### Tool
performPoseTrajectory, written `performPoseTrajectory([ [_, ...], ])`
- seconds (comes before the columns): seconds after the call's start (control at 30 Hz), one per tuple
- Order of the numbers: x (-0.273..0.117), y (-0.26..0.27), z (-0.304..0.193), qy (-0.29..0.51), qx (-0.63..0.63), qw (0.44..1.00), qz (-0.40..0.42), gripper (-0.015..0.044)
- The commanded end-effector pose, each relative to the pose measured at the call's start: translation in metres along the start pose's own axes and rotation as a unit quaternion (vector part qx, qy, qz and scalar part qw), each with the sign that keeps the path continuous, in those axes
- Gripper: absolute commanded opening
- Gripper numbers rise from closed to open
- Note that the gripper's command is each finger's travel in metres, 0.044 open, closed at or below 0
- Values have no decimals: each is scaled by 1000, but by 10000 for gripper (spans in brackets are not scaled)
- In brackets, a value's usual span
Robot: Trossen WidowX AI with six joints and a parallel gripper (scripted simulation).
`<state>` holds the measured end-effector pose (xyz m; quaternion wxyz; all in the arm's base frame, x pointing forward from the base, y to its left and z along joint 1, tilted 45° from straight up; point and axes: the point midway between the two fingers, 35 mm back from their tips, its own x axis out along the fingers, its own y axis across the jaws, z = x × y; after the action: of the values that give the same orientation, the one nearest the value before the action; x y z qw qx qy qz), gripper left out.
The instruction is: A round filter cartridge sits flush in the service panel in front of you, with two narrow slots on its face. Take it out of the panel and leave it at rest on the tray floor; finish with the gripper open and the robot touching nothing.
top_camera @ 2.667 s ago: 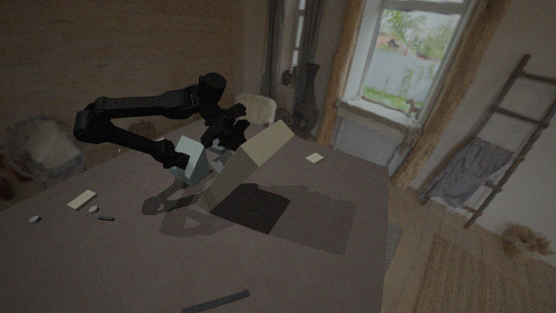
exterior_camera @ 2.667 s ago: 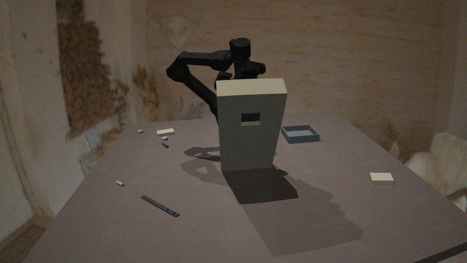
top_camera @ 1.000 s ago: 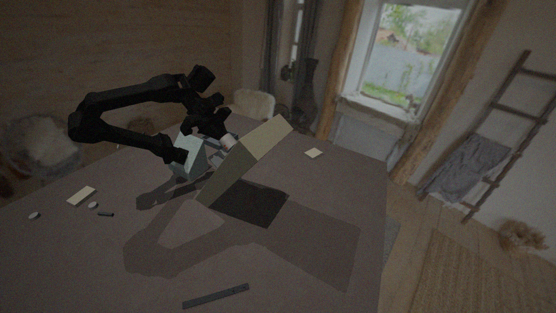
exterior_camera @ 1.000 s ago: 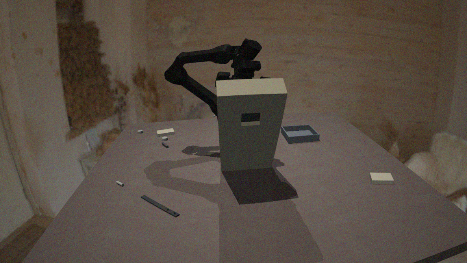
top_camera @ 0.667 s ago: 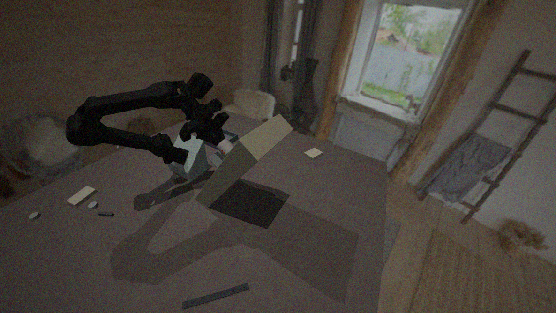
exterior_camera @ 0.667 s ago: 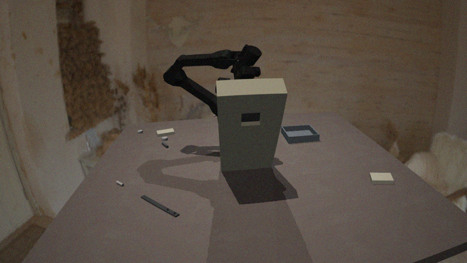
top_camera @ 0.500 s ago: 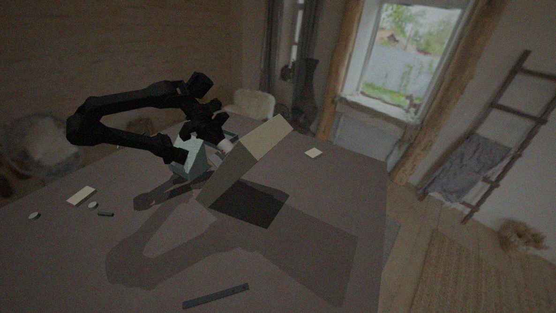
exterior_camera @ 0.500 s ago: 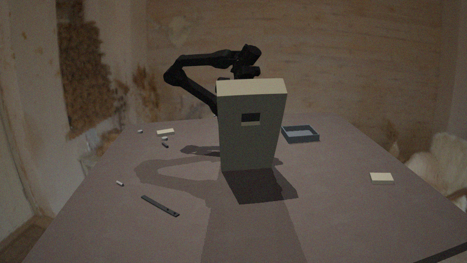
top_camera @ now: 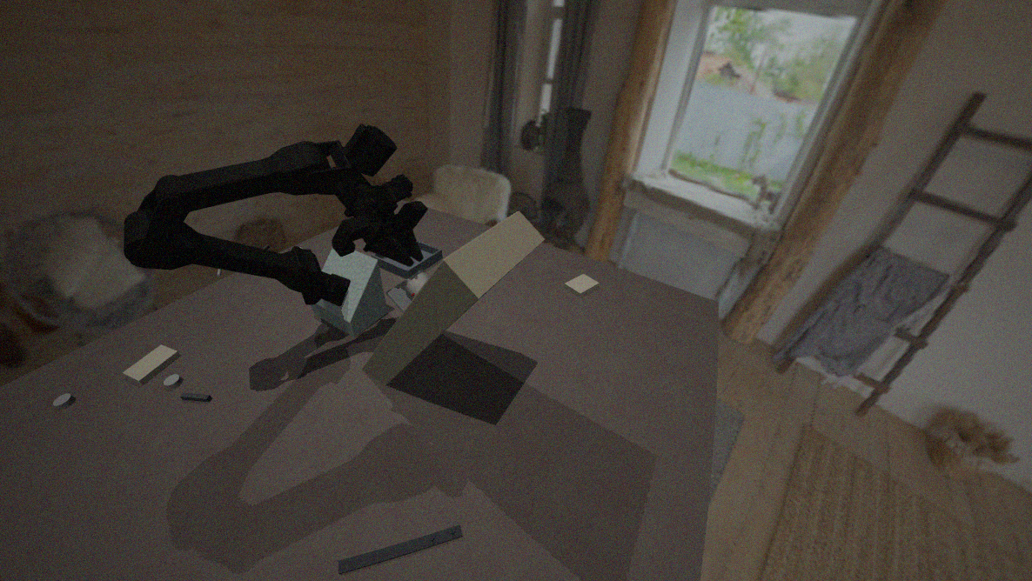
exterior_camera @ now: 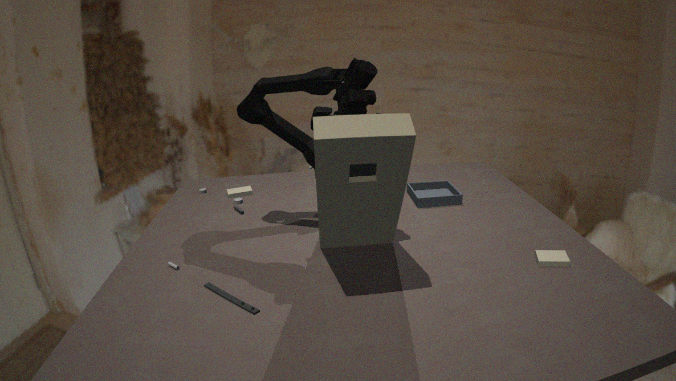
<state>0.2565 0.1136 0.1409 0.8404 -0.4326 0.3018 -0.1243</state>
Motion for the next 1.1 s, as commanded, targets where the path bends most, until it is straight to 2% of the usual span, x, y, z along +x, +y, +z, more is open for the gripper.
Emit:
performPoseTrajectory([
  [0.0, -4, -8, 39, -1, 1, 1000, -2, 114],
  [0.17, -6, -12, 54, -1, 1, 1000, -2, 114],
  [0.57, -53, -25, 110, -7, 14, 1000, 1, 429],
  [0.63, -48, -21, 101, 8, 20, 1000, 6, 376],
  [0.73, -28, -9, 61, 82, 49, 995, 22, 305],
  [0.9, -10, 2, -5, 209, 102, 972, 22, 305],
  [1.07, -10, 2, -8, 213, 104, 971, 21, 305],
])
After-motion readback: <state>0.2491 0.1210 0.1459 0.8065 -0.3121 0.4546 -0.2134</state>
